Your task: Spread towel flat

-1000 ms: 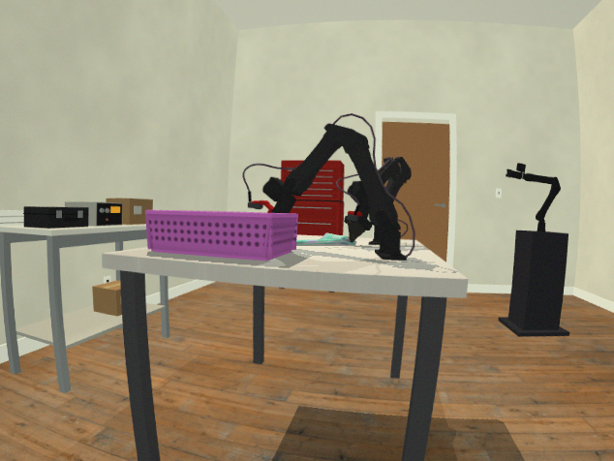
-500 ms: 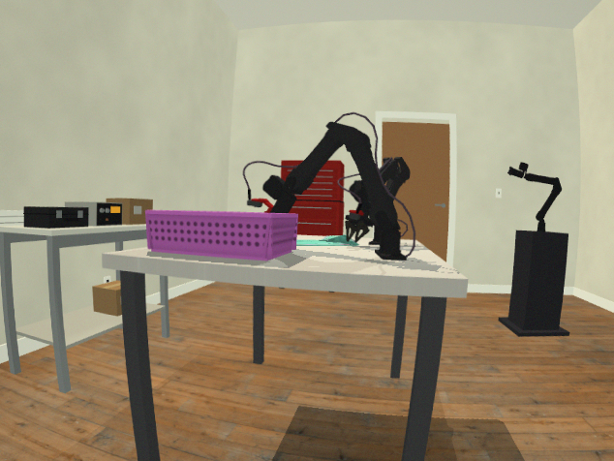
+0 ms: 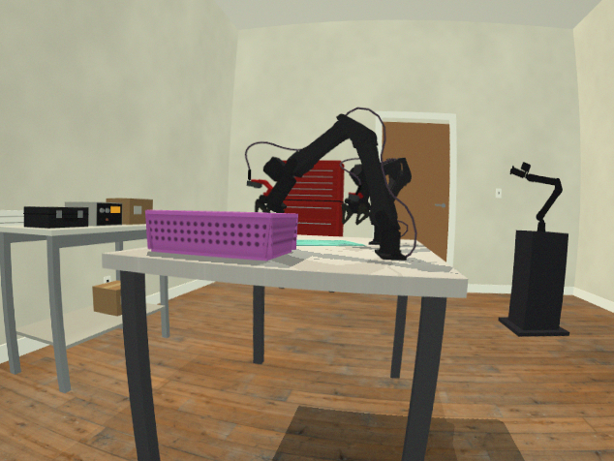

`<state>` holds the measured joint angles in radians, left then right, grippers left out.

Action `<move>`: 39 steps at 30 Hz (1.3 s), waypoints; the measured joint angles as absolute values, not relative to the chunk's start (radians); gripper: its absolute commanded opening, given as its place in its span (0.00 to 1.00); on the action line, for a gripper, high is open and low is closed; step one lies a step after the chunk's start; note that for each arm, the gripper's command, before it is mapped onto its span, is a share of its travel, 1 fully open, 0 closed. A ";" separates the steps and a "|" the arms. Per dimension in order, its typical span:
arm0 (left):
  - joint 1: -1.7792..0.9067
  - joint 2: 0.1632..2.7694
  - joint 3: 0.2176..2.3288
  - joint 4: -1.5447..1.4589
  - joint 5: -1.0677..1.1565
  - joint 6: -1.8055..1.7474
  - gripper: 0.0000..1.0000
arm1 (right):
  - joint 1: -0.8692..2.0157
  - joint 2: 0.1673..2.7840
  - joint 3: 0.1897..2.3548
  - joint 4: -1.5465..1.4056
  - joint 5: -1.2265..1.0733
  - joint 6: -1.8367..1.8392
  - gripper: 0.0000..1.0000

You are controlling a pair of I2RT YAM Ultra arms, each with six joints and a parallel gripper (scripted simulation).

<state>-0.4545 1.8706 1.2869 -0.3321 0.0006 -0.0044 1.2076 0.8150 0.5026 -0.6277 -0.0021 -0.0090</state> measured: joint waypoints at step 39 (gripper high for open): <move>-0.585 2.127 1.863 -0.703 -0.001 -0.004 0.64 | 0.745 0.907 0.846 -1.188 -0.001 -0.006 0.64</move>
<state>-0.5854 2.1265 1.8626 -0.7033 -0.0010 -0.0040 0.7452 0.9073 0.8455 -1.1877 -0.0006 -0.0055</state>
